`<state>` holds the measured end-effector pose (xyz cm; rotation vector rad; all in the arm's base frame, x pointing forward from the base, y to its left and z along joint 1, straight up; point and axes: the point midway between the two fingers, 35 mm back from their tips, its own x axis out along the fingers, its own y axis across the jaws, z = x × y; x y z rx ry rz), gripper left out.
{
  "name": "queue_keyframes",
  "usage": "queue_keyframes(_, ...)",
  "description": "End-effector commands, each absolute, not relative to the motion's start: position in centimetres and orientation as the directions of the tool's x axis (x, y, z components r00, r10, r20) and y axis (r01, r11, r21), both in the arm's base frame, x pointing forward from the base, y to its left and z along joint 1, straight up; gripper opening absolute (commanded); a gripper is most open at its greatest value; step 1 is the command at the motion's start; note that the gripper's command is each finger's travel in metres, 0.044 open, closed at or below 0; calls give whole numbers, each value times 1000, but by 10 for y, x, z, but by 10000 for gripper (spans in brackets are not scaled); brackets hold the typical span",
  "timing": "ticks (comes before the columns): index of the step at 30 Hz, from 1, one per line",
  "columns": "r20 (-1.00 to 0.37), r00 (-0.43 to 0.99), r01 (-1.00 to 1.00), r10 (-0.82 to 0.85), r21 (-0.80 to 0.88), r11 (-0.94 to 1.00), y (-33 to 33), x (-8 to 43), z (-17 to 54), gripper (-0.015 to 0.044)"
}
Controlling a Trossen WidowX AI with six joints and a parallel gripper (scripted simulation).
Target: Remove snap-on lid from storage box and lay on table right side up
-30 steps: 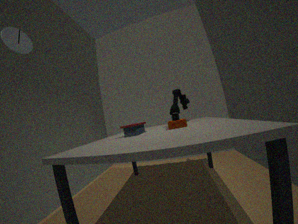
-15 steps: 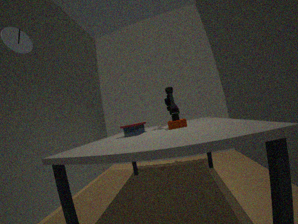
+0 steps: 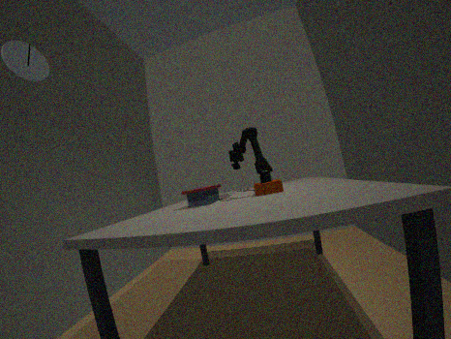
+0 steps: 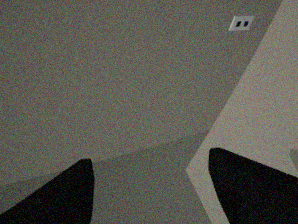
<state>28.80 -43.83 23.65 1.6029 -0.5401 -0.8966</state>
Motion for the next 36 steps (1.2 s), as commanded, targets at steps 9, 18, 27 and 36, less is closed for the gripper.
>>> queue_keyframes(9,-375,726,230,-576,922,-311,-286,369,228,235)
queue_keyframes(18,-468,782,357,-413,878,-318,-156,384,213,235)
queue_keyframes(27,-552,796,496,-247,830,-256,-36,354,191,235)
queue_keyframes(36,-617,780,607,-104,786,-118,50,290,164,235)
